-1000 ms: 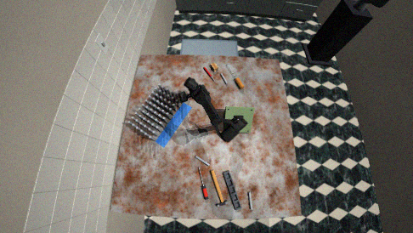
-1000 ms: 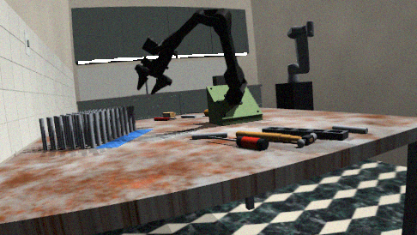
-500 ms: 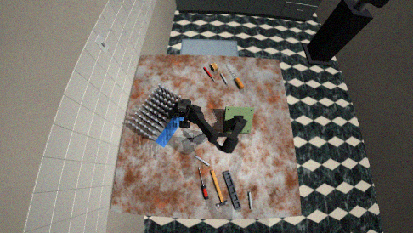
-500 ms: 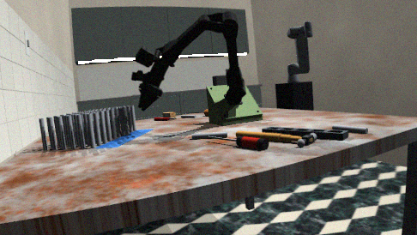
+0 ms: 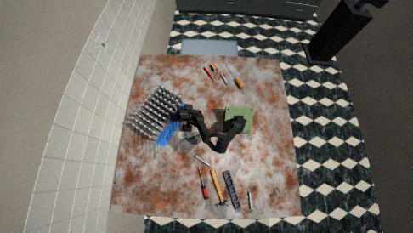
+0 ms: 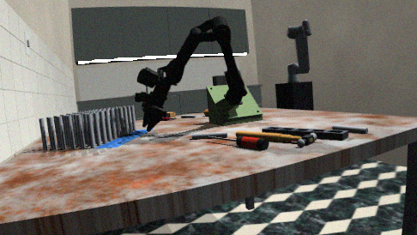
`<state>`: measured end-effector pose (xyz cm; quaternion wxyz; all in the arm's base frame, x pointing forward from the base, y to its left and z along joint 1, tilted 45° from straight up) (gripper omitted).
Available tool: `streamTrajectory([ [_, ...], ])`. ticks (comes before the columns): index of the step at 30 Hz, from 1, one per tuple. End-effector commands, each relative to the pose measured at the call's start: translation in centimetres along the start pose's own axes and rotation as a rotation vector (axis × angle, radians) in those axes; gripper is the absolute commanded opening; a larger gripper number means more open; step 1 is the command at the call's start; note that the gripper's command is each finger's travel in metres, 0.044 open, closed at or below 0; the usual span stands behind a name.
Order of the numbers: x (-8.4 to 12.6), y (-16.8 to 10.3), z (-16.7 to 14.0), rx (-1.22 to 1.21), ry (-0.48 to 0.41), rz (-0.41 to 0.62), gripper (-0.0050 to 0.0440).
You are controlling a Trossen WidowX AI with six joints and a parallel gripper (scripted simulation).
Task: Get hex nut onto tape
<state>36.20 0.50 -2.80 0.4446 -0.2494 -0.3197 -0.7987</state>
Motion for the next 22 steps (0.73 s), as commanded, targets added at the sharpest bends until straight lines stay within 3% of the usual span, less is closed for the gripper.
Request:
streamTrajectory([
  [1,-0.3,0.67,0.03,0.005,-0.002,-0.044,0.04],
  [22,-0.02,1.23,0.32,0.018,0.004,-0.058,0.04],
])
Point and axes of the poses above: the point midway between the two fingers, 35 mm back from their tips, its own x axis back along the fingers, its own z axis across the jaws, y = z × x, the point moved 2 cm from there along x, back along the fingers, and after that the axes turned 7 degrees about -x, right-handed, at the moved point
